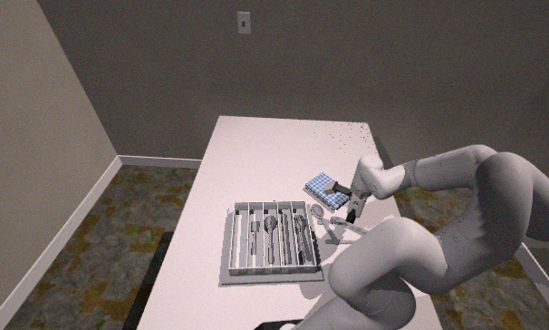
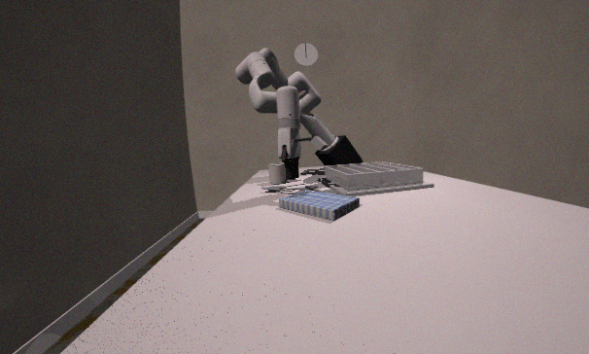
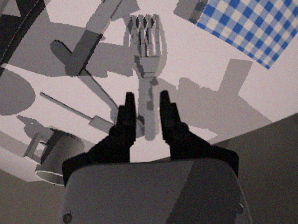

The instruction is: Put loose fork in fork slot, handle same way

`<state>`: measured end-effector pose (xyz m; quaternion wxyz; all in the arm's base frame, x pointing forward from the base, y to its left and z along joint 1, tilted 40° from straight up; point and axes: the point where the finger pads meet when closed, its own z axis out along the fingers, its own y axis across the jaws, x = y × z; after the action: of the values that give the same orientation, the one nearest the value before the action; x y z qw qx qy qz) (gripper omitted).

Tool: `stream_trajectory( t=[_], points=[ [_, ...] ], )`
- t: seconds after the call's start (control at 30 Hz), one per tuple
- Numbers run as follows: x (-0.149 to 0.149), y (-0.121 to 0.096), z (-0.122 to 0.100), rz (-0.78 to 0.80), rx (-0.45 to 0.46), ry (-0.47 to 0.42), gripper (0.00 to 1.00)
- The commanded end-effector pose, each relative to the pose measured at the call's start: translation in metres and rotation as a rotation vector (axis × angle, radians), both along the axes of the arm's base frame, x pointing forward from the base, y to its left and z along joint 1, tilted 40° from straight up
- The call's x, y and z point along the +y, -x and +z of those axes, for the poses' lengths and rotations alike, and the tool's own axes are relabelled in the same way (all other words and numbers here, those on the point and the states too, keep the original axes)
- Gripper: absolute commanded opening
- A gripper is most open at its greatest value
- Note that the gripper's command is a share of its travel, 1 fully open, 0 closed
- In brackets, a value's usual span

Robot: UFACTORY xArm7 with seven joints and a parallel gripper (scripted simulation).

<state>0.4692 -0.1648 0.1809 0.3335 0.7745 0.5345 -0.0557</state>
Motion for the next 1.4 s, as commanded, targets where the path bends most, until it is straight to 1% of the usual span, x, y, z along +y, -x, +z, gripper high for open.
stream_trajectory(
  t=[0.0,0.6,1.37],
  points=[
    [-0.003,-0.003,-0.003,0.003,-0.003,0.0,0.28],
    [-0.011,-0.007,-0.014,0.003,-0.003,0.0,0.28],
    [-0.011,-0.007,-0.015,0.003,-0.003,0.0,0.28]
  ],
)
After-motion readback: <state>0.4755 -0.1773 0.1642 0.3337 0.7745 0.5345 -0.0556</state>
